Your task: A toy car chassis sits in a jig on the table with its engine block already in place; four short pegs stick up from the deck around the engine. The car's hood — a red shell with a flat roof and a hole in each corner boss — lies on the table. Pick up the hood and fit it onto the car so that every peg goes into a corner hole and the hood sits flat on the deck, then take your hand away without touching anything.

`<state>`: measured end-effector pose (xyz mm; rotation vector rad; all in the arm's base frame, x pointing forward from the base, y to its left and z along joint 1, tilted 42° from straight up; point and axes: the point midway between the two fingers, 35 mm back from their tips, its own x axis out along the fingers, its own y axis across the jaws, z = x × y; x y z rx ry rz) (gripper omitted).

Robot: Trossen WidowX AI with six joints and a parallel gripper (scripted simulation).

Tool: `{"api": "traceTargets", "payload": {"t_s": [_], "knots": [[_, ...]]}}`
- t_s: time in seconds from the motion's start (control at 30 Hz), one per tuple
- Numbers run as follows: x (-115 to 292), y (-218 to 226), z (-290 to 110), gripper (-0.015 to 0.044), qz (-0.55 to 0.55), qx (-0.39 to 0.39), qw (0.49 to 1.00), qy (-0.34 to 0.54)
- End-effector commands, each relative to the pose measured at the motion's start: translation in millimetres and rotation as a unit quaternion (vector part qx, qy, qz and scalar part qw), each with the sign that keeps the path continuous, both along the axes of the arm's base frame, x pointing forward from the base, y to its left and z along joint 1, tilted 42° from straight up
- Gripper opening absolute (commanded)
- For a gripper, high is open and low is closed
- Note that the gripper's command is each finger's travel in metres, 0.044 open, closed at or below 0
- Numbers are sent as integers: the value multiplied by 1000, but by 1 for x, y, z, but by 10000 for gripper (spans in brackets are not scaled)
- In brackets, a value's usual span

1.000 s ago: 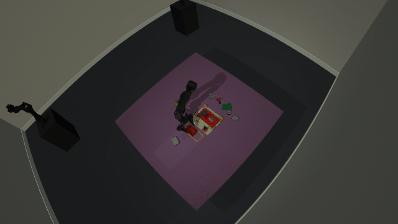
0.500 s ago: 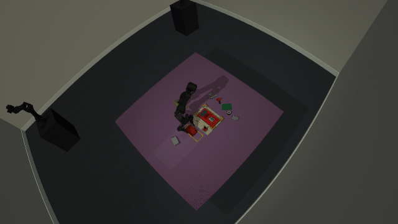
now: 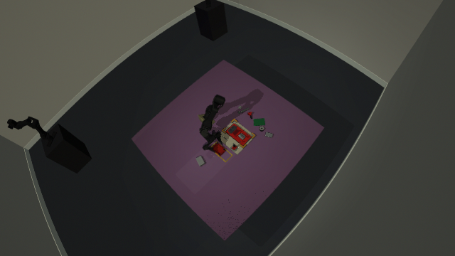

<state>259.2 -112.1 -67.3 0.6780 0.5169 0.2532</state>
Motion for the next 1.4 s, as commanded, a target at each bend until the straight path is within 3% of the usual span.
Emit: {"api": "traceTargets", "payload": {"t_s": [0.0, 1.37], "knots": [[-2, 3, -3, 440, -2, 5, 1000, 5], [-1, 15, -16, 440, -2, 5, 1000, 5]]}}
